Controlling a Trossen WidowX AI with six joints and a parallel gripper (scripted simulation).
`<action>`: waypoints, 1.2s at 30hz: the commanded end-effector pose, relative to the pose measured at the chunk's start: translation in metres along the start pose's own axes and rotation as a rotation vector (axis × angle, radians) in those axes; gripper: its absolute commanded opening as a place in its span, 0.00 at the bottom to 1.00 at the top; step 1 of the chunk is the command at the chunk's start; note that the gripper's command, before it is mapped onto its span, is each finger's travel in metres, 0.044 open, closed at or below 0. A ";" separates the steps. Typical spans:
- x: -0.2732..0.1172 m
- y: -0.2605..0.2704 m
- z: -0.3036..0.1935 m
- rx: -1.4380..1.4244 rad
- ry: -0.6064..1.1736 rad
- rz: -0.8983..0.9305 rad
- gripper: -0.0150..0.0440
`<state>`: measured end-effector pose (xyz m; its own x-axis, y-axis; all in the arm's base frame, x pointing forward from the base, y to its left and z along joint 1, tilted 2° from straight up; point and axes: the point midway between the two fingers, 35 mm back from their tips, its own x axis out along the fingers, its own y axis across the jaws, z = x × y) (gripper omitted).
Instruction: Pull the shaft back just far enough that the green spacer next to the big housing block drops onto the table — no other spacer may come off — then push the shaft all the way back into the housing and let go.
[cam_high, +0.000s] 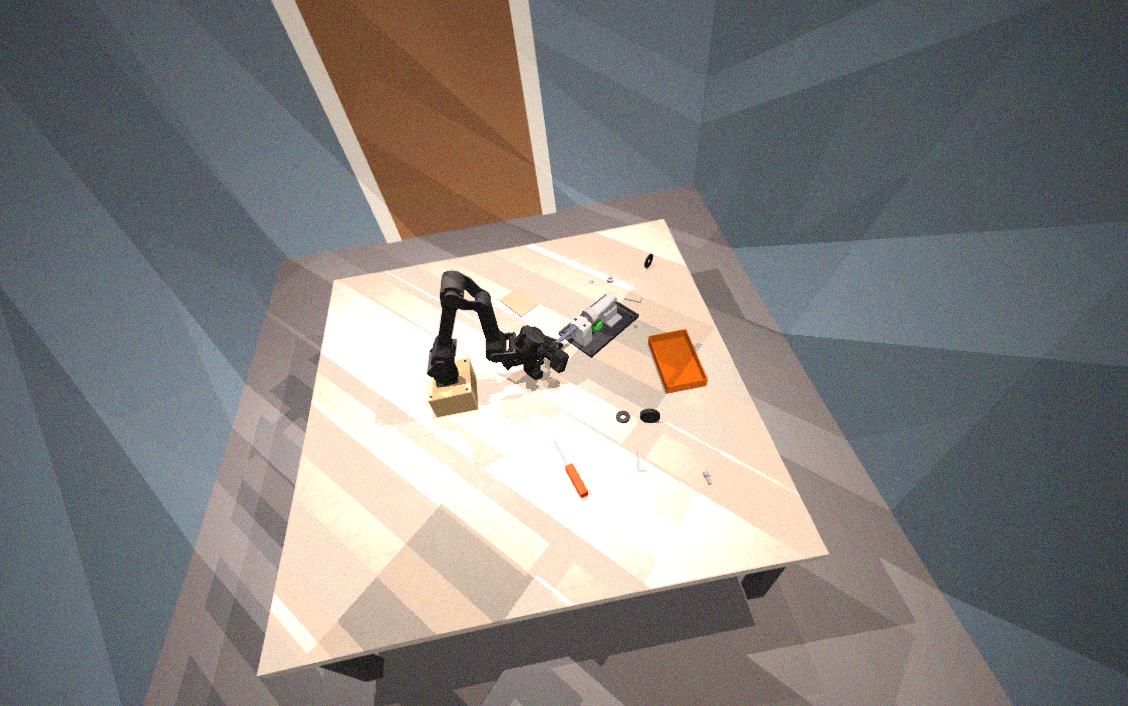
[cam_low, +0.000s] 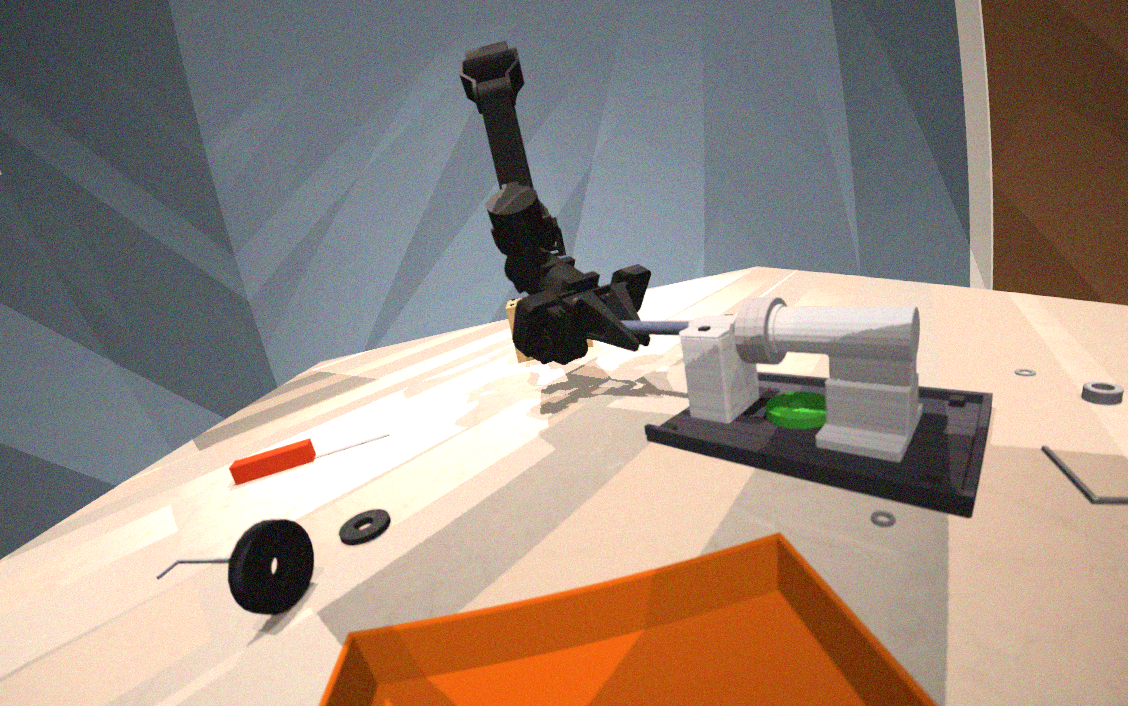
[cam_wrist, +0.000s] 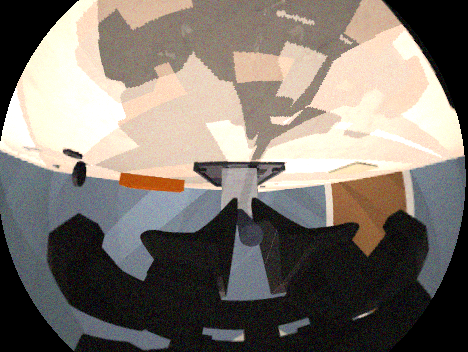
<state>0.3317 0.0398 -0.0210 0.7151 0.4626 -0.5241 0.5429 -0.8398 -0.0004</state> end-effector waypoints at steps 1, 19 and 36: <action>0.002 0.002 -0.004 -0.004 0.008 0.003 0.25; 0.007 0.002 -0.007 -0.004 0.009 0.003 0.25; 0.011 0.002 -0.009 -0.004 0.009 0.003 0.25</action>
<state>0.3405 0.0454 -0.0209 0.7159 0.4627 -0.5229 0.5432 -0.8396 0.0007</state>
